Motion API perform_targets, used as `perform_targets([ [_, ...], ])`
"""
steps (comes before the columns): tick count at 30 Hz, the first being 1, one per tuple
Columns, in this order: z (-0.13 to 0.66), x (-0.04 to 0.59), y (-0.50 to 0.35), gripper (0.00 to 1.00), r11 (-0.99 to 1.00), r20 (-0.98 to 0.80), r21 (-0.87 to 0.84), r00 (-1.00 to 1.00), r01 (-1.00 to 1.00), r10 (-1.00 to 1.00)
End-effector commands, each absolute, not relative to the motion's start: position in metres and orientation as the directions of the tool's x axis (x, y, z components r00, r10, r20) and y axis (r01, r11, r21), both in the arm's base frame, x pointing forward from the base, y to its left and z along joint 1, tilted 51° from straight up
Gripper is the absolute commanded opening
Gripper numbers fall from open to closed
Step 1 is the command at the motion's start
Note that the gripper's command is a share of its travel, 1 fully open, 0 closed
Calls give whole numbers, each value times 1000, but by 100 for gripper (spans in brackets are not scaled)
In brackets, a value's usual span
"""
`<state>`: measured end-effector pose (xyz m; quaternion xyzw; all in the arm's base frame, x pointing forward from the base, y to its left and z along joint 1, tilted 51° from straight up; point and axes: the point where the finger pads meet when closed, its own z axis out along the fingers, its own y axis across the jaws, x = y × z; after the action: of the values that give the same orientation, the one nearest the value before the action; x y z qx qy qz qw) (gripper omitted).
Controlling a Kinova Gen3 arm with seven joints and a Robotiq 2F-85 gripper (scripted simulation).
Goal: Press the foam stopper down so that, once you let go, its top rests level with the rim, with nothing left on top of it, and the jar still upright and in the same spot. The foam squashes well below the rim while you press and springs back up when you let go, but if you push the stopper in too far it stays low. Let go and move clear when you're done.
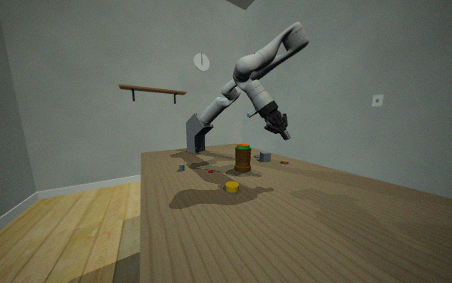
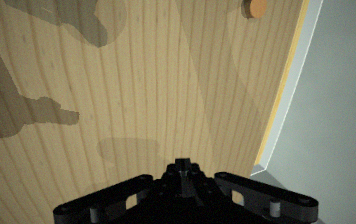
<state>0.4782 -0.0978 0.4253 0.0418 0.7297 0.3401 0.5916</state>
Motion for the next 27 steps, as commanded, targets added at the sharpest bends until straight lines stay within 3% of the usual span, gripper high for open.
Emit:
perform_targets([
  [1,428,477,-97,0,766,-837,543,-291,-344,462],
  [27,394,456,-89,0,792,-819,543,-386,-278,425],
])
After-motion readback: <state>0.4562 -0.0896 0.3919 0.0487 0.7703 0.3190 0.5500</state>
